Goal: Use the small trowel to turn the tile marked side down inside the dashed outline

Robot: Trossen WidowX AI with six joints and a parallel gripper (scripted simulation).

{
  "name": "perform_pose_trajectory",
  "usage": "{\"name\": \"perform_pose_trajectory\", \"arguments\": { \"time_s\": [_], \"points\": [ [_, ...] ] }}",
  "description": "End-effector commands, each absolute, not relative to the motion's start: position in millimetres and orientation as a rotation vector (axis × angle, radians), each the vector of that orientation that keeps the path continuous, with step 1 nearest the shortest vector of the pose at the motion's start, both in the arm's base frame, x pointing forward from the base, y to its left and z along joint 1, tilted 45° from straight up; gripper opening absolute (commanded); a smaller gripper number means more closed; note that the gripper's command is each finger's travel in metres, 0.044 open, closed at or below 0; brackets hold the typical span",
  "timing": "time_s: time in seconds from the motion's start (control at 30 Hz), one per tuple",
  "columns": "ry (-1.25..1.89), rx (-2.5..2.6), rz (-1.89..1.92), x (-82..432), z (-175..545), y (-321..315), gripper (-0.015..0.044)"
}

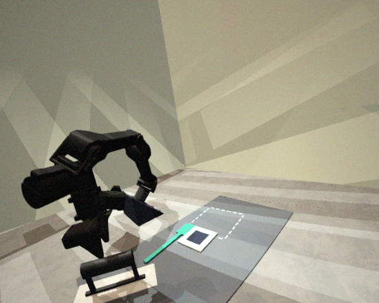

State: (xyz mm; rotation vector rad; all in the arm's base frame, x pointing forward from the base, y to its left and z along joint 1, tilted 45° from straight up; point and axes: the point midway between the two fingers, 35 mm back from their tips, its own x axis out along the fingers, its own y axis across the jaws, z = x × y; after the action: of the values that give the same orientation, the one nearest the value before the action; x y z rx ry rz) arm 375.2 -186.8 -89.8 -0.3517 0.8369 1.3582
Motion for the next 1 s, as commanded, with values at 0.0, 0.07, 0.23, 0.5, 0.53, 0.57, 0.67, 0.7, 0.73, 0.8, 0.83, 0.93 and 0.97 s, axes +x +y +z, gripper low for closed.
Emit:
{"name": "perform_pose_trajectory", "arguments": {
  "time_s": [0.0,0.07,0.23,0.5,0.53,0.57,0.67,0.7,0.73,0.8,0.83,0.93,0.97],
  "points": [
    [0.894,-0.306,1.292,376.6,-89.8,-190.4,0.03],
    [0.934,-0.266,1.242,377.5,-92.4,-191.4,0.03],
    [1.024,-0.162,1.115,379.5,-98.4,-193.6,0.03],
    [1.136,0.012,0.905,381.7,-106.7,-196.4,0.03],
    [1.144,0.028,0.886,381.8,-107.3,-196.7,0.03],
    [1.151,0.042,0.869,381.9,-107.9,-196.8,0.03],
    [1.17,0.083,0.82,382.2,-109.5,-197.3,0.03],
    [1.176,0.097,0.803,382.3,-110.0,-197.5,0.03],
    [1.182,0.112,0.787,382.4,-110.5,-197.6,0.03],
    [1.193,0.14,0.754,382.5,-111.4,-197.9,0.03],
    [1.199,0.156,0.735,382.6,-112.0,-198.0,0.03],
    [1.219,0.222,0.659,382.8,-114.0,-198.5,0.03],
    [1.225,0.245,0.634,382.8,-114.6,-198.7,0.03]
  ]
}}
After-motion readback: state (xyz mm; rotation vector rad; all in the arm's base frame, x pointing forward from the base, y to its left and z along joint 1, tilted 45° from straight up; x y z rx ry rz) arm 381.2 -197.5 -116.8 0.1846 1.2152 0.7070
